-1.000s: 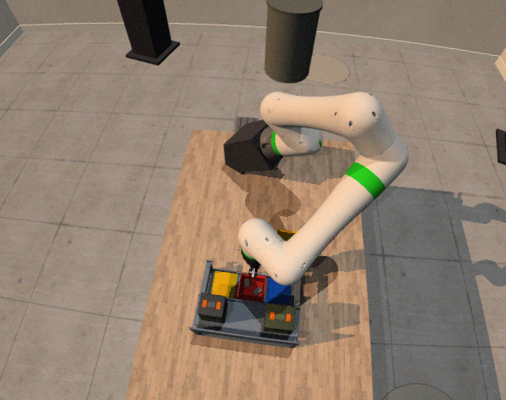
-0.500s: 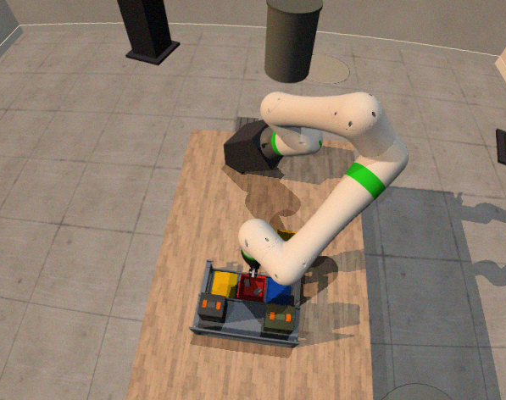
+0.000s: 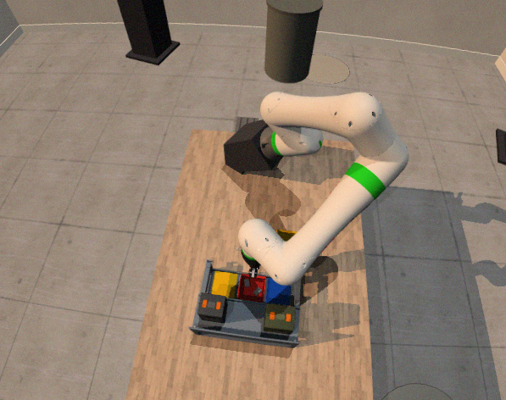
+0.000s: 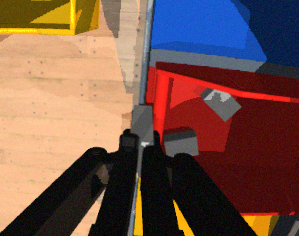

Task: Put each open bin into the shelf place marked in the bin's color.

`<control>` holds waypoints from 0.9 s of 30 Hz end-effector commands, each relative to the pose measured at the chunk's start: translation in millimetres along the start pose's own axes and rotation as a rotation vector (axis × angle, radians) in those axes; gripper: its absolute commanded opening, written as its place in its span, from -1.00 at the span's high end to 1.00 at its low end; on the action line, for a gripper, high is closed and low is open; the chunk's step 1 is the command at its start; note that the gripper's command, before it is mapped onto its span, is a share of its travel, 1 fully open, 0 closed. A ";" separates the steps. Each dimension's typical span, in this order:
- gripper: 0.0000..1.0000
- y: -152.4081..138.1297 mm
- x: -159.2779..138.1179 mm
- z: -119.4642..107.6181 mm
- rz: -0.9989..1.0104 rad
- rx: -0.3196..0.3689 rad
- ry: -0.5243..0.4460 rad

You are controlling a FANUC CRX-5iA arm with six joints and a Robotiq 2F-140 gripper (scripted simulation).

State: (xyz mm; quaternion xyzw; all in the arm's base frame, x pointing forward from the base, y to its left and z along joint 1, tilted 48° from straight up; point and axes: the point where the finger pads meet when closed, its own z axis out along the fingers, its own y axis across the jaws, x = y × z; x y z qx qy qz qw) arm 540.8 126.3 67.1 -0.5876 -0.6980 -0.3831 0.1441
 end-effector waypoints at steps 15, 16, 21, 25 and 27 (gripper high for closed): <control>1.00 -5.0 -0.1 -5.4 0.000 0.000 0.000; 1.00 -6.1 -0.1 -6.5 0.000 0.000 0.000; 1.00 -12.2 -0.1 -12.6 0.000 0.000 0.000; 1.00 -14.5 -0.1 -14.9 0.000 0.000 0.000; 1.00 -16.5 -0.1 -16.9 0.000 0.000 0.000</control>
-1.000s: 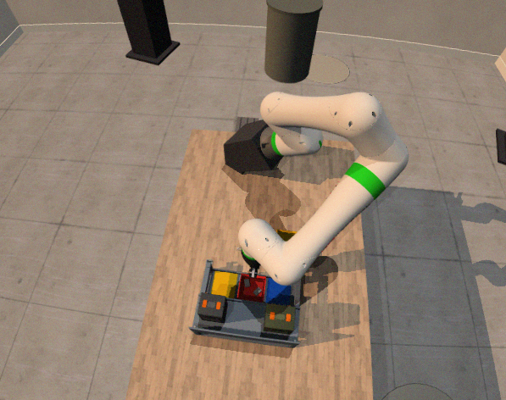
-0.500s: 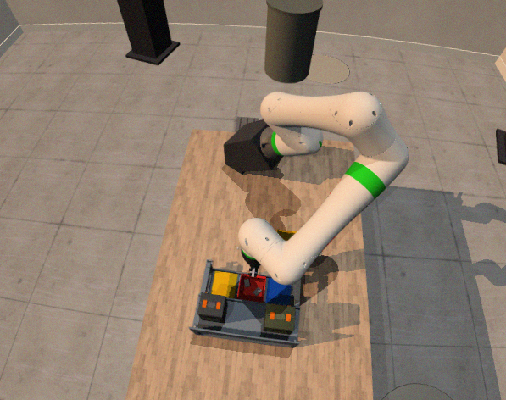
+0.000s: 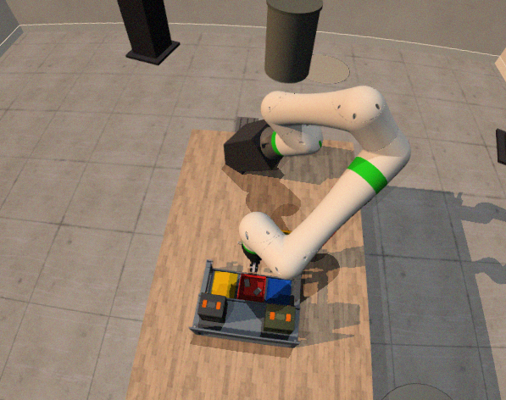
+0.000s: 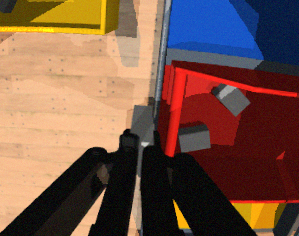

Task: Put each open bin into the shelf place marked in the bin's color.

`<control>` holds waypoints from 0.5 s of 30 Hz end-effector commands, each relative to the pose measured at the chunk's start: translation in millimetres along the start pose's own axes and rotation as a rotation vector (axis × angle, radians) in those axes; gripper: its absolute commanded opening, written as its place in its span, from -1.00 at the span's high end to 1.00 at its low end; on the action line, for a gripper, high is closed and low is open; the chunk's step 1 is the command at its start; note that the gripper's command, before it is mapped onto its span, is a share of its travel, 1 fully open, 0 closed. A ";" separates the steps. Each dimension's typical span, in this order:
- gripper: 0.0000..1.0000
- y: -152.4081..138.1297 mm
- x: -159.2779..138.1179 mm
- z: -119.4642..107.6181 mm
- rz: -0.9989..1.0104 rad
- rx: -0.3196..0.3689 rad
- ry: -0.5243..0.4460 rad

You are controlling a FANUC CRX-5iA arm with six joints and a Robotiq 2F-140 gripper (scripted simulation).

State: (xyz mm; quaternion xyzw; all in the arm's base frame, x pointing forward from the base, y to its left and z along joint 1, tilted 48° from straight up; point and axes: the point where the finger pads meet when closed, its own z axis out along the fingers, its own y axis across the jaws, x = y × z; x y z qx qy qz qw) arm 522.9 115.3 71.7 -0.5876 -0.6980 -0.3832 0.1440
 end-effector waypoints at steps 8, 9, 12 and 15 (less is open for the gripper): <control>1.00 -4.6 -0.1 -4.9 0.000 0.000 0.000; 1.00 -4.7 -0.1 -4.9 0.000 0.000 0.000; 1.00 -4.6 -0.1 -5.4 0.000 0.000 0.000; 1.00 -4.6 -0.1 -6.0 0.000 0.000 0.000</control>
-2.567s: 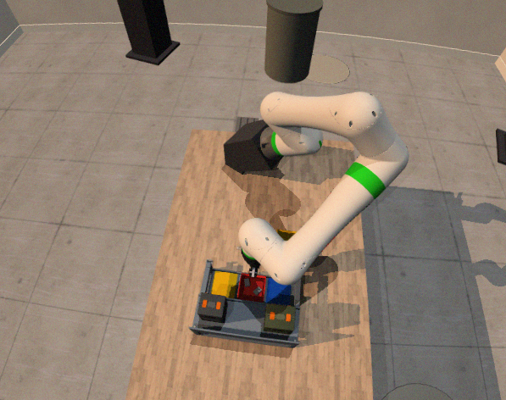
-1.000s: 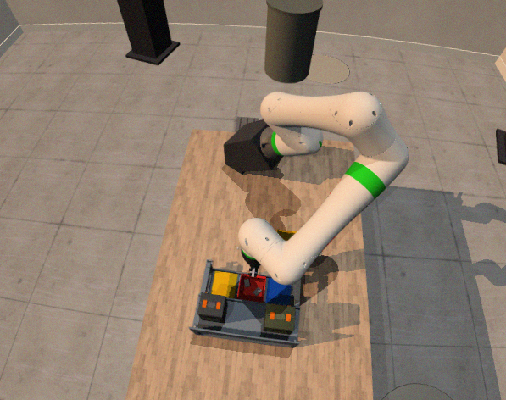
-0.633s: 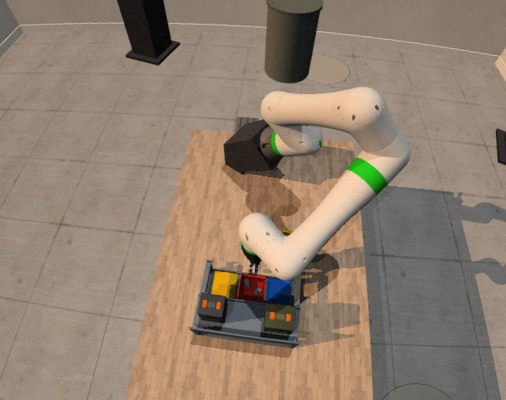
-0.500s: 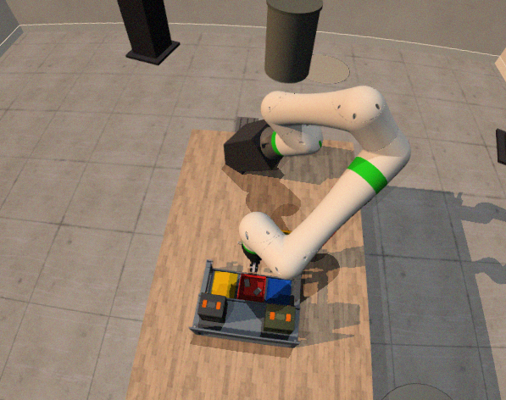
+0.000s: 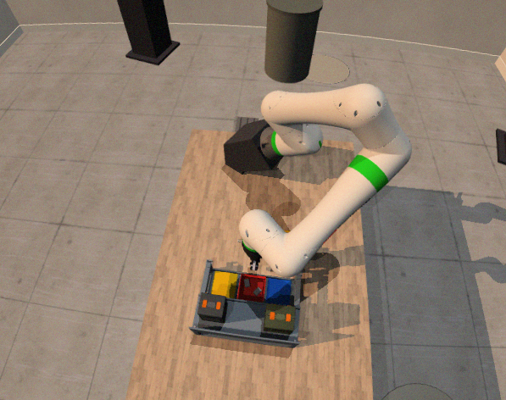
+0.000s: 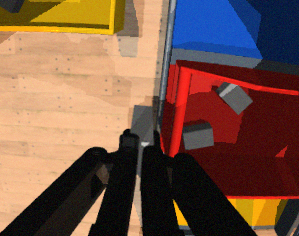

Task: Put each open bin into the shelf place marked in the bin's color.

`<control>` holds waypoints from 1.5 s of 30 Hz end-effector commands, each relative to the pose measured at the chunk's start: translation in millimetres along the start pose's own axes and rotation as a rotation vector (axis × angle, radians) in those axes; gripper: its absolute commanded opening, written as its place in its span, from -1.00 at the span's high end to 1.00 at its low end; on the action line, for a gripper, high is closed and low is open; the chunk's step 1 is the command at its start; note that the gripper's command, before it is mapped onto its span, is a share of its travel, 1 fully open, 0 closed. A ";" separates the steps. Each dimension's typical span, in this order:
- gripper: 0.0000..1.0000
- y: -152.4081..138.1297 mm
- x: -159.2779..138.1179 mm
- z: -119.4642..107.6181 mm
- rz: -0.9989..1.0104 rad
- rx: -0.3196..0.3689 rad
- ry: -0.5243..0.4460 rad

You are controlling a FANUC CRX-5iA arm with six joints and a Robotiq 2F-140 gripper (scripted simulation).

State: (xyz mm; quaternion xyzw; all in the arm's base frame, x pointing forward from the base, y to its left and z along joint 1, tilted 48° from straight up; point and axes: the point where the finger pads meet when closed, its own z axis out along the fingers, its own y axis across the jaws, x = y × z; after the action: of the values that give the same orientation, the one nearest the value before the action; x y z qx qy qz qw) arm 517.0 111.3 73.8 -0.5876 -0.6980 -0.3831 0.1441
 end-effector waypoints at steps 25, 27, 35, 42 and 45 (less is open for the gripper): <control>1.00 0.1 -0.1 -58.2 0.000 0.000 0.000; 1.00 0.1 -0.1 -59.1 0.000 0.000 0.000; 1.00 0.1 -0.2 -59.2 0.000 0.000 0.000; 1.00 0.0 0.1 -59.3 -0.002 0.000 0.000; 1.00 -3.0 10.9 -62.7 -0.080 0.000 -0.001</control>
State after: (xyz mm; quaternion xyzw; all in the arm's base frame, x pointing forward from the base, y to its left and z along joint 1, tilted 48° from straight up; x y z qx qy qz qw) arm 500.9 70.9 114.9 -0.5816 -0.7031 -0.3842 0.1408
